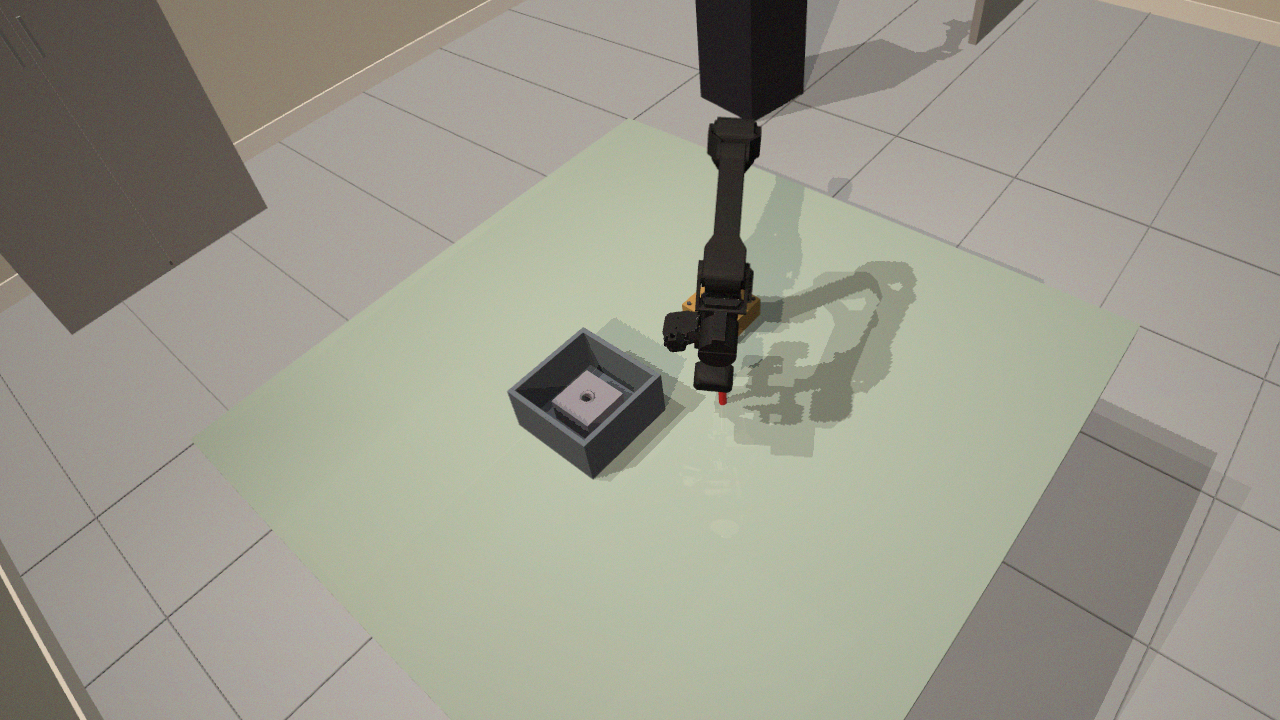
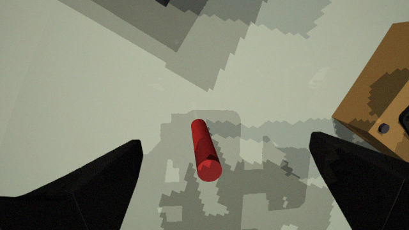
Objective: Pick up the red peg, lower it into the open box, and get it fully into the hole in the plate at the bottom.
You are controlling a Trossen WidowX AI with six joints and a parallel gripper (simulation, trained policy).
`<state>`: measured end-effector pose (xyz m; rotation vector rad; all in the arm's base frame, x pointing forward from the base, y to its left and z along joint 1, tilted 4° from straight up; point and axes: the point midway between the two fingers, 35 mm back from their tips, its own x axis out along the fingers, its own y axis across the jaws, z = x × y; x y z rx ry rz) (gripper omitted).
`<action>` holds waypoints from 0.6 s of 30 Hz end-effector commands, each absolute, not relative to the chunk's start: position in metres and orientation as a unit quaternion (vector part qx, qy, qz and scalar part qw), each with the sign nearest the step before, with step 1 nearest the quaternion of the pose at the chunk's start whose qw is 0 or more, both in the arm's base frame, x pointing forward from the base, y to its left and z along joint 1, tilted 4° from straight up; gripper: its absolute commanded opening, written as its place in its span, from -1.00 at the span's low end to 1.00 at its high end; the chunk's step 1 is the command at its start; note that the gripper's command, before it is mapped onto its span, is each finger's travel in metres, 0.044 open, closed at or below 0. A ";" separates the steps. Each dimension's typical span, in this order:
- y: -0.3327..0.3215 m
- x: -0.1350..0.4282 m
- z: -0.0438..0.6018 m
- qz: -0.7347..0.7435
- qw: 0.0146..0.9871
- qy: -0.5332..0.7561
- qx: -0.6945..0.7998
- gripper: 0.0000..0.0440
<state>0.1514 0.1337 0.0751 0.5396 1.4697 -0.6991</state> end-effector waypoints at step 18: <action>0.152 0.143 -0.001 -0.266 0.670 0.662 0.203 0.06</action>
